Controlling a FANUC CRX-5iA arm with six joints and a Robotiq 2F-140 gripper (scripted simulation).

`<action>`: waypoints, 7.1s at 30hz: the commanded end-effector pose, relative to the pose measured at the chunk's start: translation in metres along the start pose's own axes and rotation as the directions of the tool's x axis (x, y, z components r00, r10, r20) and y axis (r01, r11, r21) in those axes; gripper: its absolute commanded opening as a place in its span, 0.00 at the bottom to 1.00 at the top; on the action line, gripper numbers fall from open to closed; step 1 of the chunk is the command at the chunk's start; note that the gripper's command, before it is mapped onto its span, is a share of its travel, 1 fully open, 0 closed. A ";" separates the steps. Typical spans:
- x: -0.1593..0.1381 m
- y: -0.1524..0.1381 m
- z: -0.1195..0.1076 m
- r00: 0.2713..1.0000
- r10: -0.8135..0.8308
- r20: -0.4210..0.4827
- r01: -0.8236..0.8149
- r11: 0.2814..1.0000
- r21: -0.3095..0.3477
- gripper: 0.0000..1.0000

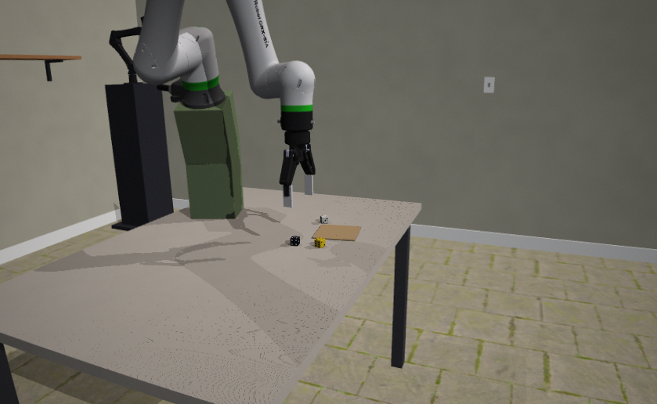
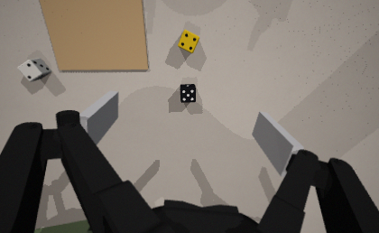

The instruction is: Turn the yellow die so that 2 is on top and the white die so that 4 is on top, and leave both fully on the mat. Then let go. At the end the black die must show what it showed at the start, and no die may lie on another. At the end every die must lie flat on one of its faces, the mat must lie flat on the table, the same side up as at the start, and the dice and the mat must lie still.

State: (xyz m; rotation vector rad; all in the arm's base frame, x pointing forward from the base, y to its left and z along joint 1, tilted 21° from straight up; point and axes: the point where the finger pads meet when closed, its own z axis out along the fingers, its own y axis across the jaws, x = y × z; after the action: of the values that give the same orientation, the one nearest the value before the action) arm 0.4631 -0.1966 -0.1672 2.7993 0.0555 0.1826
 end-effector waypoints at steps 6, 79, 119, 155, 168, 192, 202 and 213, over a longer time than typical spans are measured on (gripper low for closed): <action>0.001 0.000 0.026 1.000 0.000 -0.002 0.000 1.000 -0.001 1.00; 0.076 -0.011 0.083 1.000 0.000 -0.002 0.000 1.000 -0.001 1.00; 0.081 -0.011 0.083 1.000 0.000 -0.002 0.000 1.000 -0.001 1.00; 0.031 -0.155 0.083 1.000 0.000 -0.002 0.000 1.000 -0.001 1.00; 0.005 -0.232 0.083 1.000 0.000 -0.002 0.000 1.000 -0.001 1.00; 0.003 -0.238 0.084 1.000 0.000 -0.002 0.000 1.000 -0.001 1.00; 0.003 -0.238 0.084 1.000 0.000 -0.002 0.000 1.000 -0.001 1.00; 0.003 -0.238 0.084 1.000 0.000 -0.002 0.000 1.000 -0.001 1.00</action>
State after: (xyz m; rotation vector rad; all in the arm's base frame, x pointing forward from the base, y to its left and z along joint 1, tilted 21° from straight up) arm 0.4730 0.0003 -0.3238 2.7984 0.0556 0.1850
